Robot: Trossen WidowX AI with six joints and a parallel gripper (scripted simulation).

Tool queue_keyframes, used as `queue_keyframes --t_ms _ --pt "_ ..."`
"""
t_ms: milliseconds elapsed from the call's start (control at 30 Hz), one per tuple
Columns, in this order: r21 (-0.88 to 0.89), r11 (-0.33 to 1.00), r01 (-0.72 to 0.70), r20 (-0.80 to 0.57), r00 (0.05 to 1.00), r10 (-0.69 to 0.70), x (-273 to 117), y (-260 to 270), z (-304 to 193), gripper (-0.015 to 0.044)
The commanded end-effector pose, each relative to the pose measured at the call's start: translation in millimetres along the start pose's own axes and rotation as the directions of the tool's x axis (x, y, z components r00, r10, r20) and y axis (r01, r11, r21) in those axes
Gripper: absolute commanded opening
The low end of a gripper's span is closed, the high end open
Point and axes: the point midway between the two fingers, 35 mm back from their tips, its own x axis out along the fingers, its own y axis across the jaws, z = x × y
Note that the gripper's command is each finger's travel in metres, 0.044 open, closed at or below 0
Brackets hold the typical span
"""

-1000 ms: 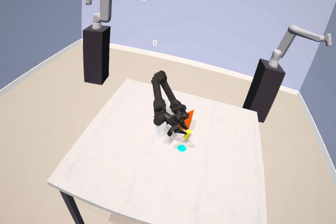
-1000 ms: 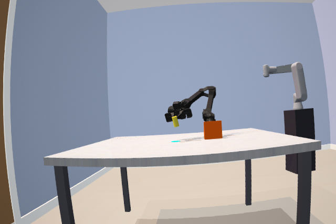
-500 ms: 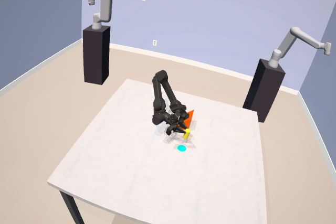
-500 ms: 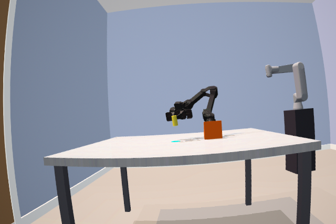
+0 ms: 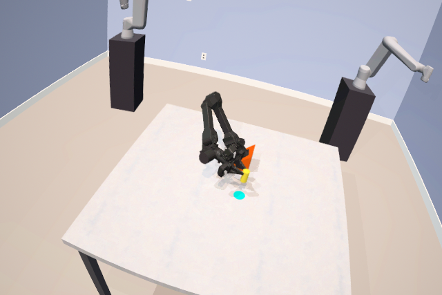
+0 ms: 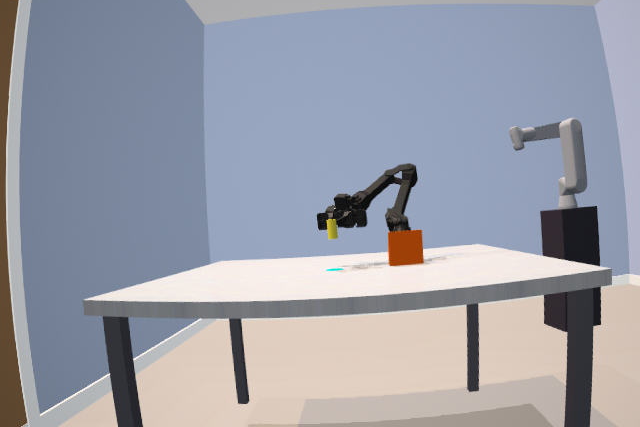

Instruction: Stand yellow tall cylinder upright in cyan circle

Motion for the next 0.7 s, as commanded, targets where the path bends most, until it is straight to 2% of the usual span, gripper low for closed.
queue_keyframes --t_ms 0,333,667 --pt "-0.01 1.0 0.002 0.011 1.0 -0.002 -0.2 0.0 1.2 0.0105" --pt "-0.01 1.0 0.002 0.011 1.0 -0.002 -0.1 -0.1 0.7 0.0105" --pt "-0.012 1.0 -0.003 -0.001 1.0 0.003 4.2 -4.3 -32.4 0.0105"
